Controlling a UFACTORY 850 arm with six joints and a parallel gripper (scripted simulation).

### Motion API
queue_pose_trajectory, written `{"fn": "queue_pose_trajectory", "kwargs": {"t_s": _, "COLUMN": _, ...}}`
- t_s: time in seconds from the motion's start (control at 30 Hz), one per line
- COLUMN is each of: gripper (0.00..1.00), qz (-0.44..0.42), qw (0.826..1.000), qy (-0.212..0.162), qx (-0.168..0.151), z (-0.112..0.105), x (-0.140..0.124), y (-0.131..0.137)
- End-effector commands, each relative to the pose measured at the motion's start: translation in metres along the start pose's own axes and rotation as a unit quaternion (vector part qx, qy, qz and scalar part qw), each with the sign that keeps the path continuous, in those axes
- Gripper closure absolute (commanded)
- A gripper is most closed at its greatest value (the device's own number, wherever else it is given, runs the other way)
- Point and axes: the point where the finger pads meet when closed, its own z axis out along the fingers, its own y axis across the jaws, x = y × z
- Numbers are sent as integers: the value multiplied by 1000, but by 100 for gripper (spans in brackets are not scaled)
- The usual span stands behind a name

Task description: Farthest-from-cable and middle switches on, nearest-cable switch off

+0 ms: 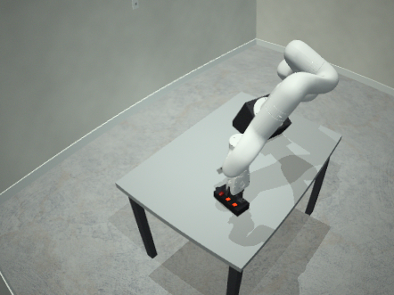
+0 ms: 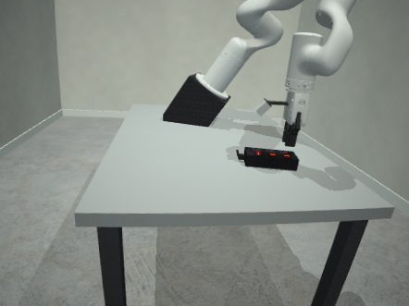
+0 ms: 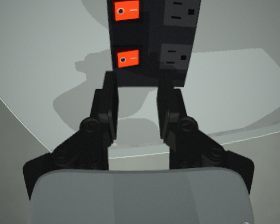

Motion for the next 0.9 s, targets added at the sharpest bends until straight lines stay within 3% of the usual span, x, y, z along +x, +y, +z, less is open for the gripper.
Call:
{"fn": "queue_pose_trajectory", "kwargs": {"t_s": 0.0, "gripper": 0, "qz": 0, "qw": 1000, "qy": 0, "qx": 1, "z": -4, "x": 0, "y": -1}}
{"fn": "queue_pose_trajectory", "kwargs": {"t_s": 0.2, "gripper": 0, "qz": 0, "qw": 1000, "qy": 0, "qx": 1, "z": -16, "x": 0, "y": -1}}
{"fn": "queue_pose_trajectory", "kwargs": {"t_s": 0.6, "gripper": 0, "qz": 0, "qw": 1000, "qy": 0, "qx": 1, "z": -81, "x": 0, "y": -1}}
{"fn": "queue_pose_trajectory", "kwargs": {"t_s": 0.87, "gripper": 0, "qz": 0, "qw": 1000, "qy": 0, "qx": 1, "z": -97, "x": 0, "y": -1}}
